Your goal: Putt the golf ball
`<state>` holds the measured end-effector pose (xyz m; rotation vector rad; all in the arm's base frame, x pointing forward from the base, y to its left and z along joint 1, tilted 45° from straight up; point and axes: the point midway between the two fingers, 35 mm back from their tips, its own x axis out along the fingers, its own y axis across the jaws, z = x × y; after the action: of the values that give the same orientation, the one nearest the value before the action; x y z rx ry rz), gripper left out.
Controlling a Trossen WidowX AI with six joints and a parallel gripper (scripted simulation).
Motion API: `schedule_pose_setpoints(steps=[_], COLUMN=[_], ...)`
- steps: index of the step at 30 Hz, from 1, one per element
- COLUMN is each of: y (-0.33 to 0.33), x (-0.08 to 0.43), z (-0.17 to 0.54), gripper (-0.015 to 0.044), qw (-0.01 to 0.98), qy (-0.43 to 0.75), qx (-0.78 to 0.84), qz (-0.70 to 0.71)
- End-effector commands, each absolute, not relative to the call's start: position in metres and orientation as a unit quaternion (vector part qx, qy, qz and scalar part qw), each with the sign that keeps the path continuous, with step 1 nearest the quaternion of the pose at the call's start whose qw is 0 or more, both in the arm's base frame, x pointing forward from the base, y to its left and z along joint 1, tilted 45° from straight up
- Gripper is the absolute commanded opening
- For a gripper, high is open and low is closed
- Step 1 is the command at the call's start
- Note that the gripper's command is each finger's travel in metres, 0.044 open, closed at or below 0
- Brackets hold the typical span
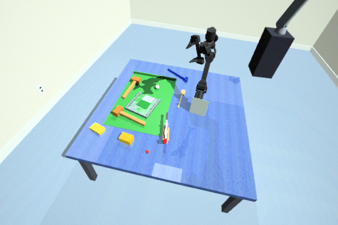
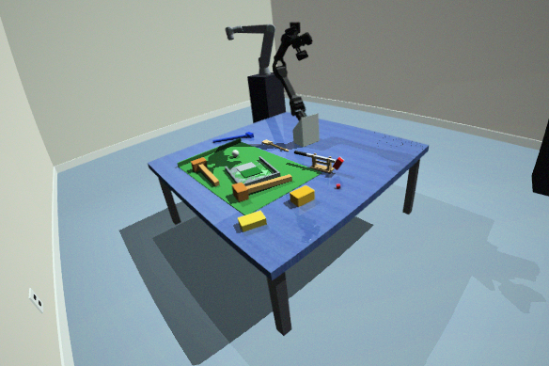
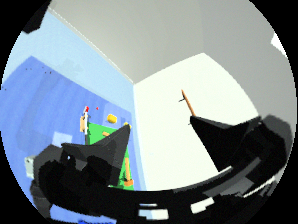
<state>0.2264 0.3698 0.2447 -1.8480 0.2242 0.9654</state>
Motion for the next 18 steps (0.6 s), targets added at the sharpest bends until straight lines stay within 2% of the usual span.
schedule_pose_setpoints(steps=[1,9,18], y=[0.358,0.324,0.232], x=[0.253,0.291,0.318], z=[0.193,0.112,-0.015], gripper=[0.044,0.044,0.044], qw=[0.491,0.479,0.426], qy=[0.156,0.26,0.432], qx=[-0.756,-0.736,-0.688], qz=[0.403,0.401,0.4])
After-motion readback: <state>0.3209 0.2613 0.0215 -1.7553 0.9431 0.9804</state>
